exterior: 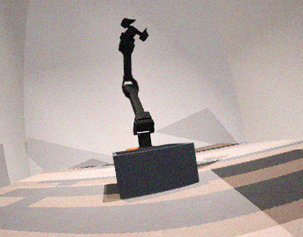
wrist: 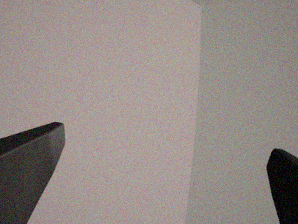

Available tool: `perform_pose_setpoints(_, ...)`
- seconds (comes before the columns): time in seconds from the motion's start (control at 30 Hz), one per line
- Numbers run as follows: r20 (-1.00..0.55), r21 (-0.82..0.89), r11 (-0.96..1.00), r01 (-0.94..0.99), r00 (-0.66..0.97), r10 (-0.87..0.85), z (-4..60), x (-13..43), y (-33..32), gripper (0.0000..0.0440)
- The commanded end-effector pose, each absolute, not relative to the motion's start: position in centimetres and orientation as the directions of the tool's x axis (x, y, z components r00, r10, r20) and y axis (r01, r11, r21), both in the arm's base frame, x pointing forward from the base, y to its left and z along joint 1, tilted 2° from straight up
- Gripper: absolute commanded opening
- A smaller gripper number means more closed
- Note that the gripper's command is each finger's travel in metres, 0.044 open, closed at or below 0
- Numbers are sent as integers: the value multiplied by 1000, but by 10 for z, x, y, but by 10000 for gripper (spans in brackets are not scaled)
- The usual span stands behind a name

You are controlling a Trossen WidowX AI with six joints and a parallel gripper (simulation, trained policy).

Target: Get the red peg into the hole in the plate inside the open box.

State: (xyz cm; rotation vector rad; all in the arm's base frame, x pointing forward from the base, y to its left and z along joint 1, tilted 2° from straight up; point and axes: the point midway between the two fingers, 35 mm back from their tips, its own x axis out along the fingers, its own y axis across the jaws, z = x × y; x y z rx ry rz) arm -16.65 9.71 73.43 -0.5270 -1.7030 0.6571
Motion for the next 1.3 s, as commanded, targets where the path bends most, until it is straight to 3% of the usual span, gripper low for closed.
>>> perform_pose_setpoints(0.0, 766, -638, 766, -76, -162, 622, 742, -139, 93, 440)
perform_pose_setpoints(0.63, 857, -263, 887, -381, 330, 396, 741, 47, 60, 440)
perform_pose_setpoints(0.93, 764, -45, 913, -405, 576, 293, 708, 134, 43, 440)
perform_pose_setpoints(1.27, 562, 183, 910, -371, 799, 213, 648, 218, 31, 440)
